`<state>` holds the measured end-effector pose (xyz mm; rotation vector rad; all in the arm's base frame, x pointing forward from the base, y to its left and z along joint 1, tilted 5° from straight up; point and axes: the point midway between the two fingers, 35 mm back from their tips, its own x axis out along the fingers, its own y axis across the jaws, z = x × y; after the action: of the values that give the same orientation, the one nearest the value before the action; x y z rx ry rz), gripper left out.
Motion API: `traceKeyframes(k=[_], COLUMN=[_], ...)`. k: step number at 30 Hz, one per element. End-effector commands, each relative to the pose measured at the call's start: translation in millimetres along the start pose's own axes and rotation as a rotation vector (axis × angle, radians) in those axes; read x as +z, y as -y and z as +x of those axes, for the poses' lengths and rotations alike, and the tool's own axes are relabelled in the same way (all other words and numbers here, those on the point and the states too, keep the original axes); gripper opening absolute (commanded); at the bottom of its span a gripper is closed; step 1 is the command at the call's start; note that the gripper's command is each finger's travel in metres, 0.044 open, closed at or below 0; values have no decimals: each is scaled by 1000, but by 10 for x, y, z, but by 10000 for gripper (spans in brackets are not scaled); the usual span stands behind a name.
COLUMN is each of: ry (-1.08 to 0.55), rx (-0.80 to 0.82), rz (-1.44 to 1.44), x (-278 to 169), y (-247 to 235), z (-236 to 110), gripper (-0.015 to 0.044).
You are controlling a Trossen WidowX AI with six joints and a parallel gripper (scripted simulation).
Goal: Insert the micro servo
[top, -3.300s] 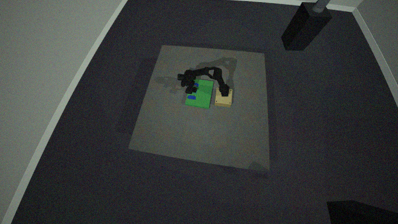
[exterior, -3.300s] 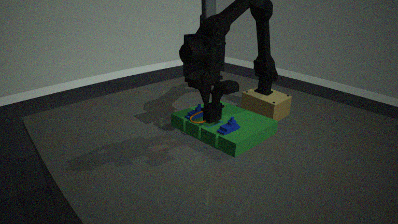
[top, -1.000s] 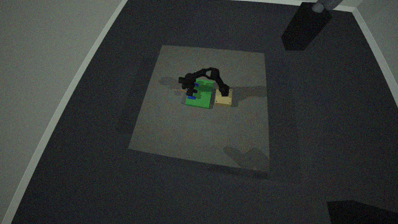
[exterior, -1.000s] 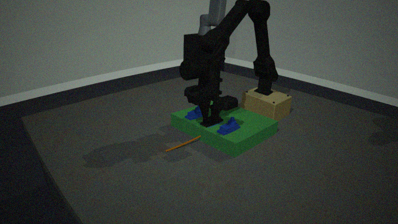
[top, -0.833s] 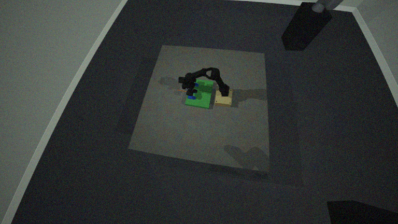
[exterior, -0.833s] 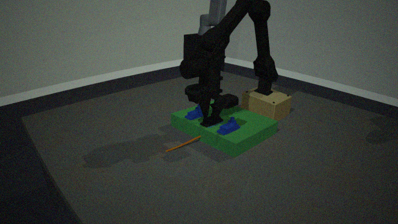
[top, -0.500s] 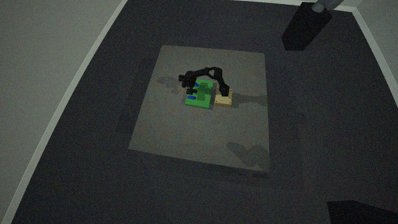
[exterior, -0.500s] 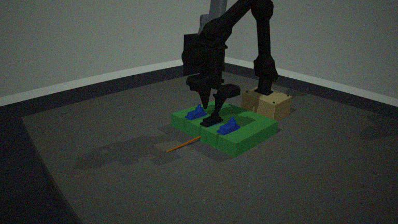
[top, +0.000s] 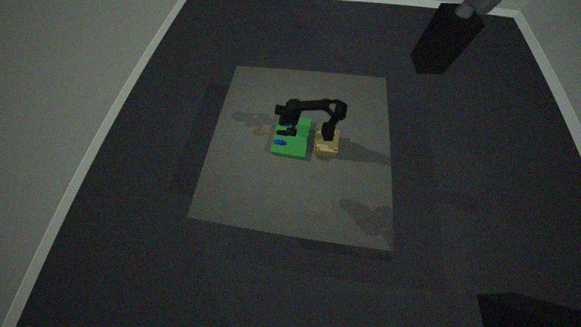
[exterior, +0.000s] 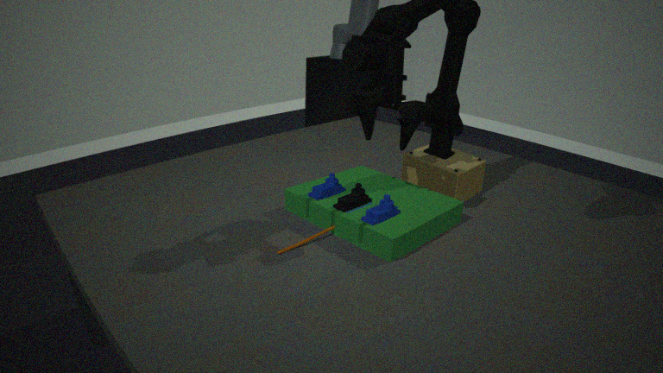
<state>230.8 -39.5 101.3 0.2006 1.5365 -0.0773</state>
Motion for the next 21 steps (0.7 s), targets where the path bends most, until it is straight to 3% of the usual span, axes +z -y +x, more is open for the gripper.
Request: traceKeyframes(k=[1, 8, 21], ry=[-10, -1, 0], rx=[-1, -1, -1], rz=[-4, 0, 0], x=[-64, -51, -53], y=[4, -2, -2], z=[-20, -486, -505], gripper=[440, 440, 440])
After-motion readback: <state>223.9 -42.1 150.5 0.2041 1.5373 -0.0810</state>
